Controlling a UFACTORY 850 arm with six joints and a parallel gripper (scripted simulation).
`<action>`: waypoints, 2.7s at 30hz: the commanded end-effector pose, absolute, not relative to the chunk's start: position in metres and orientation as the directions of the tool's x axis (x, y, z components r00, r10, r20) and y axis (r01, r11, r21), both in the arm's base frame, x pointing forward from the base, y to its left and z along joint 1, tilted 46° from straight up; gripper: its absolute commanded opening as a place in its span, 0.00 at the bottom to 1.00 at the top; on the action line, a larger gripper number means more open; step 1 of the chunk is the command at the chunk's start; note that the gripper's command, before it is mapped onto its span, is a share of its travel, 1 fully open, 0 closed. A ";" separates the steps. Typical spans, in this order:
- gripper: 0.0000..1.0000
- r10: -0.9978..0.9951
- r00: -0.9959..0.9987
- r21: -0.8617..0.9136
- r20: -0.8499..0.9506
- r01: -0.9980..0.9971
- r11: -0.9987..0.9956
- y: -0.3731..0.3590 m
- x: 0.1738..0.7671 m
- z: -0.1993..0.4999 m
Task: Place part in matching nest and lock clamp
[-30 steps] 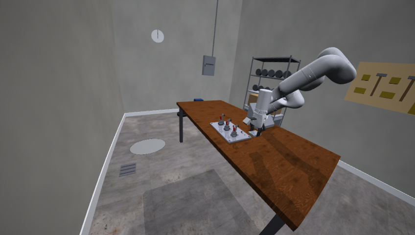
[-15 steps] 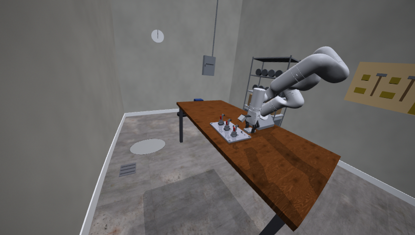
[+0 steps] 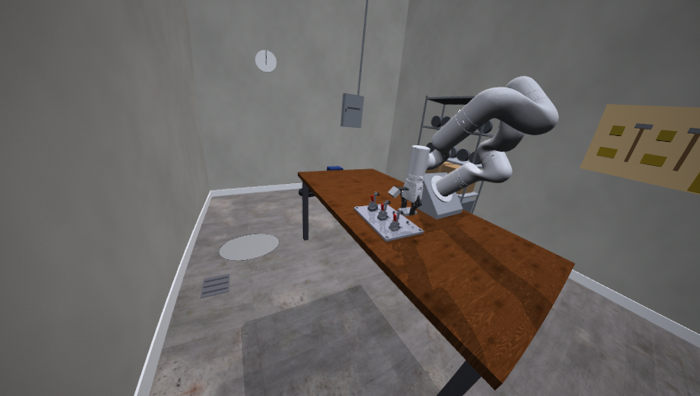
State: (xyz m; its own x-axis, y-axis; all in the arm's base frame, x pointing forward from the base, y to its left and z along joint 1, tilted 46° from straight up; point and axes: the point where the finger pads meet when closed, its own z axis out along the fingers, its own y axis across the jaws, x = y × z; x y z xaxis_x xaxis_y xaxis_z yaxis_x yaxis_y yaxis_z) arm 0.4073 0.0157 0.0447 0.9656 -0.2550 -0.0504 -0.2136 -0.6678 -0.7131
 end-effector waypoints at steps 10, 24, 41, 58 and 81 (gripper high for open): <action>0.00 -0.255 0.966 -0.715 -0.047 -0.211 -0.667 -0.030 0.396 -0.008; 0.00 -0.255 0.966 -0.715 -0.047 -0.211 -0.667 -0.040 0.393 -0.019; 0.00 -0.255 0.966 -0.715 -0.047 -0.211 -0.667 -0.040 0.393 -0.019; 0.00 -0.255 0.966 -0.715 -0.047 -0.211 -0.667 -0.039 0.393 -0.020; 0.00 -0.255 0.966 -0.715 -0.047 -0.211 -0.667 -0.022 0.398 -0.037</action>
